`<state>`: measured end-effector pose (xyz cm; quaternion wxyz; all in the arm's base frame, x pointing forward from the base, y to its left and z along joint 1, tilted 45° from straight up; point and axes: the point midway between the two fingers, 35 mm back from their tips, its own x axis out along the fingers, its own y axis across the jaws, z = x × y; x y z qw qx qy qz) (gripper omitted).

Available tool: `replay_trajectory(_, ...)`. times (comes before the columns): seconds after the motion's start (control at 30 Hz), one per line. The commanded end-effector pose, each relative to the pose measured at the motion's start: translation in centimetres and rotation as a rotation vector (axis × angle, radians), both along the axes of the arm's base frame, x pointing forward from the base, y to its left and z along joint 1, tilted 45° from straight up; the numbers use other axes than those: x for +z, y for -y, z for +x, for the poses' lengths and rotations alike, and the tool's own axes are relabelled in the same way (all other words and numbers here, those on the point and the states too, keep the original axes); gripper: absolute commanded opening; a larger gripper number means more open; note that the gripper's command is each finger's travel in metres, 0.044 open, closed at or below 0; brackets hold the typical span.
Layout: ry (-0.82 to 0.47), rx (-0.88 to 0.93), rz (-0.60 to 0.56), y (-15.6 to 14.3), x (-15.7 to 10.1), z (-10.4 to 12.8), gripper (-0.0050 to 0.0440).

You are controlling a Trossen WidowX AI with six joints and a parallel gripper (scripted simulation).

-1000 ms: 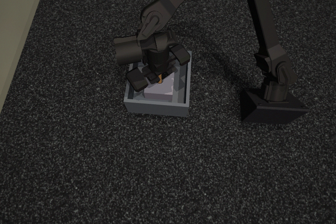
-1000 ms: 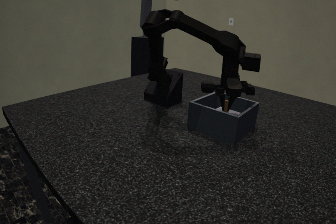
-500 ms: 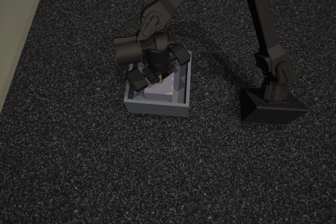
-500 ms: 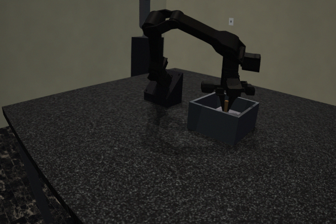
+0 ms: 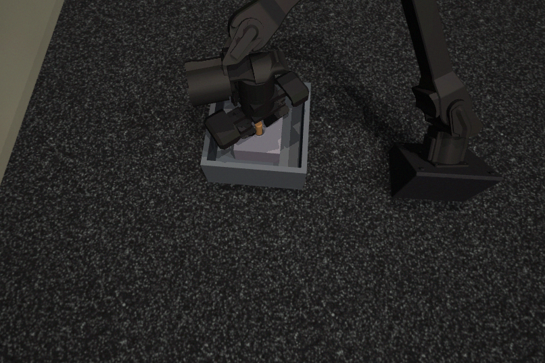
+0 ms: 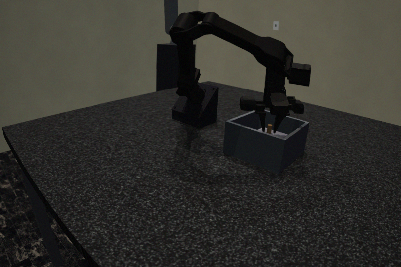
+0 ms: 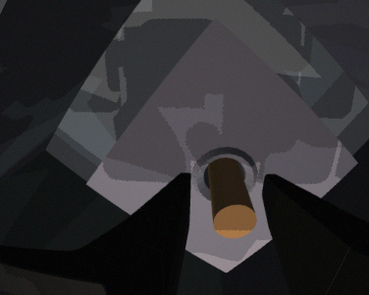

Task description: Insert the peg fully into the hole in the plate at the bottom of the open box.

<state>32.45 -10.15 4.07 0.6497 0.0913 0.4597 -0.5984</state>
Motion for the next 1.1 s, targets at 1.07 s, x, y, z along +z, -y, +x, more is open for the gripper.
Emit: replay_trajectory(1.07, -0.003, 0.004, -0.003, -4.9, 5.0, 1.1, 0.0318)
